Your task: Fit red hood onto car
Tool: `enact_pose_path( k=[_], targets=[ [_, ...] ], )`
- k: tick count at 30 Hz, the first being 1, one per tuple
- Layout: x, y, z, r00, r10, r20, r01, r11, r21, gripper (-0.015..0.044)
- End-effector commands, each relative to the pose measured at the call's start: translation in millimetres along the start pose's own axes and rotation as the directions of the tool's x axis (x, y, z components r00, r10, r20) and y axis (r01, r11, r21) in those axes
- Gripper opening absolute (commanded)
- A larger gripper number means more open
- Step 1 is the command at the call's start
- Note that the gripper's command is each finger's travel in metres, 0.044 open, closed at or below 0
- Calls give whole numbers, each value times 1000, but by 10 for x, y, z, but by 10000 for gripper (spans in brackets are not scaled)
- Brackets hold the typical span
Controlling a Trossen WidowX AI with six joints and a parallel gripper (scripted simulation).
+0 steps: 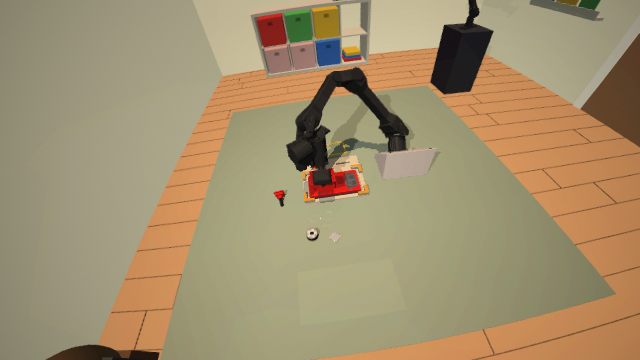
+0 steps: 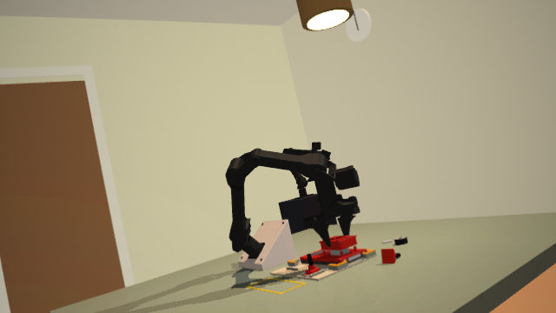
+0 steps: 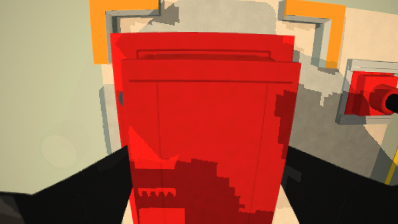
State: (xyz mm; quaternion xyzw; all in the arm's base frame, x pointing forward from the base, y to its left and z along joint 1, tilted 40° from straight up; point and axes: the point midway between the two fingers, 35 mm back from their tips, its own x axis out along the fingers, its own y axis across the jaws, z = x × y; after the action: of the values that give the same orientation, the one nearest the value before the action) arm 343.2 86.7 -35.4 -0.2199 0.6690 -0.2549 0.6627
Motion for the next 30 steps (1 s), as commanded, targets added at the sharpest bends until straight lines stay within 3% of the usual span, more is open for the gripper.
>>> enact_pose_path(
  k=[1, 30],
  targets=[
    [29, -4, -8, 1000, -4, -1, 4, 1000, -7, 0],
    [111, -3, -12, 1000, -5, -1, 5, 1000, -7, 0]
  ],
)
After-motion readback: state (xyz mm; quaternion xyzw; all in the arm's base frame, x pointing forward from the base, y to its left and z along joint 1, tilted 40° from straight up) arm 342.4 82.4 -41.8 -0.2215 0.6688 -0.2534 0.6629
